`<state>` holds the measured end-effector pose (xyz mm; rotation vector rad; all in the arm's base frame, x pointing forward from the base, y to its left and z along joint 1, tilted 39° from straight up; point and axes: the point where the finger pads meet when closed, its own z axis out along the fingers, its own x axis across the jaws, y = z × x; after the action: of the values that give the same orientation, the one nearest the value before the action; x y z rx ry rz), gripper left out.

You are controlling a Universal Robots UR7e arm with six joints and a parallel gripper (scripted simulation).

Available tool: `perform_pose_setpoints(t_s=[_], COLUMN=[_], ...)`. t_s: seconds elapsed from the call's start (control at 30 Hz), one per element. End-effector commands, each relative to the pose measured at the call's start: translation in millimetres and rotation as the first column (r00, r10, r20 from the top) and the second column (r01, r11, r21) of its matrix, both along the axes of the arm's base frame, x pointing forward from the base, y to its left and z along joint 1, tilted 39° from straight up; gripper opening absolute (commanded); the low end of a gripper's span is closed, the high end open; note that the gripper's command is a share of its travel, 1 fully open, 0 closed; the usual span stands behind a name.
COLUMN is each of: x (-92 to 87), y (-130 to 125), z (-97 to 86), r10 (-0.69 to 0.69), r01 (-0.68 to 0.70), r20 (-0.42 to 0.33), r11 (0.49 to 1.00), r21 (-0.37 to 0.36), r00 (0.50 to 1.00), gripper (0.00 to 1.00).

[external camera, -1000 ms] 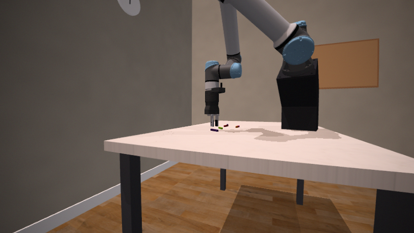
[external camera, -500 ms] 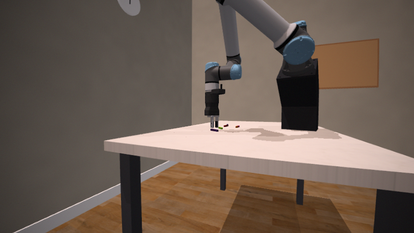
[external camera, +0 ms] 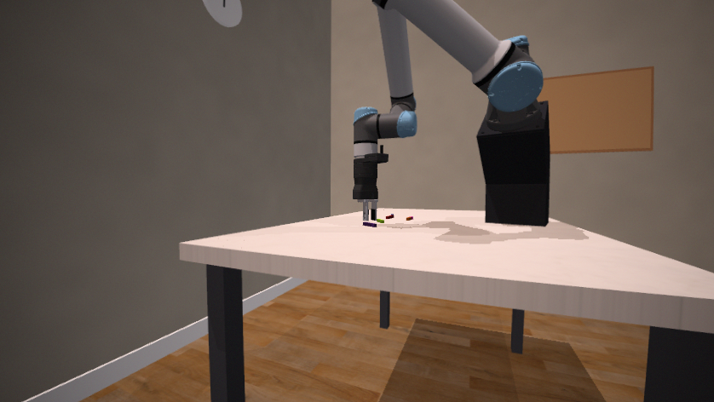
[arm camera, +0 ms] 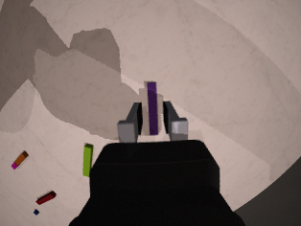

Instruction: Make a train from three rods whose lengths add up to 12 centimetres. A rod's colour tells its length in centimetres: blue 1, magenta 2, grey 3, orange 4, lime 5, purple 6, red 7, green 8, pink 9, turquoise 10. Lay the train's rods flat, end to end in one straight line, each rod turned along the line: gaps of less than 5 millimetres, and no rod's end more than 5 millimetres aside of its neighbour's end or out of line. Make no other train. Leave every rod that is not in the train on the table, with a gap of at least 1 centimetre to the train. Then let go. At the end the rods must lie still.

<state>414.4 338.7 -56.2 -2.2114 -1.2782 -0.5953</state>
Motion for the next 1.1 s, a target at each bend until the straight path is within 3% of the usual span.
perform_pose_setpoints(t_s=[0.0,1.07], x=[0.4,1.1], y=[-0.1,3.8], z=[0.4,-4.5], r10=[0.0,0.0], r01=[0.0,0.0], r20=[0.001,0.001], r11=[1.0,1.0], r21=[0.0,0.0], r00=[1.0,1.0], gripper=[0.54,0.54])
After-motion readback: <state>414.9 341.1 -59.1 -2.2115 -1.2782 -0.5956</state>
